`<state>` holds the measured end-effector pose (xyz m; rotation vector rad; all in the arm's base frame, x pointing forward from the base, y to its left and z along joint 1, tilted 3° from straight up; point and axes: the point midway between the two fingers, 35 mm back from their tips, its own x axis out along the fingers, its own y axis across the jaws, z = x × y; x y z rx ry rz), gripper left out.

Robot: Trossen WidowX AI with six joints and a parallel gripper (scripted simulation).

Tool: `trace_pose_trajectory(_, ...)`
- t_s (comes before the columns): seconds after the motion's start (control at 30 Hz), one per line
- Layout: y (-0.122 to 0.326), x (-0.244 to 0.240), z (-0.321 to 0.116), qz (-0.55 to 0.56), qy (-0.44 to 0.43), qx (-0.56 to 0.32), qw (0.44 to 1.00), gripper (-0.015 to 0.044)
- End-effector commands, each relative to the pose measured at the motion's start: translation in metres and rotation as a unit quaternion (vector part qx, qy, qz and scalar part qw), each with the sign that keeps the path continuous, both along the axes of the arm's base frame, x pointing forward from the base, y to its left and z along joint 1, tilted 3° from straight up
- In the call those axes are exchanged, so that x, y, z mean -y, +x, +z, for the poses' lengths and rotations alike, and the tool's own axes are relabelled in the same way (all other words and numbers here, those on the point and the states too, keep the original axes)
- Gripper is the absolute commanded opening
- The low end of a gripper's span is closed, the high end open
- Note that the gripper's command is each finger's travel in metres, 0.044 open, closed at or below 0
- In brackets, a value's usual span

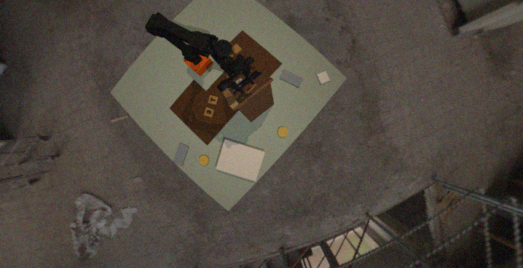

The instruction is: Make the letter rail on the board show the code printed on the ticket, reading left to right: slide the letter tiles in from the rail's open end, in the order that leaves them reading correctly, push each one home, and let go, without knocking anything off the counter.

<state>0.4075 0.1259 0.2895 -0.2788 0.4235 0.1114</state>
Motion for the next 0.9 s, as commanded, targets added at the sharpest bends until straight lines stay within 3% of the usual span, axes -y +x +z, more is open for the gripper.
trace_pose_trajectory(0.0, -0.002, -0.027, -0.015, -0.009, 0.023, -0.020, 0.999, 0.0000)
trace_pose_trajectory(0.87, -0.071, -0.172, -0.118, -0.076, 0.101, -0.100, 0.987, 0.0000)
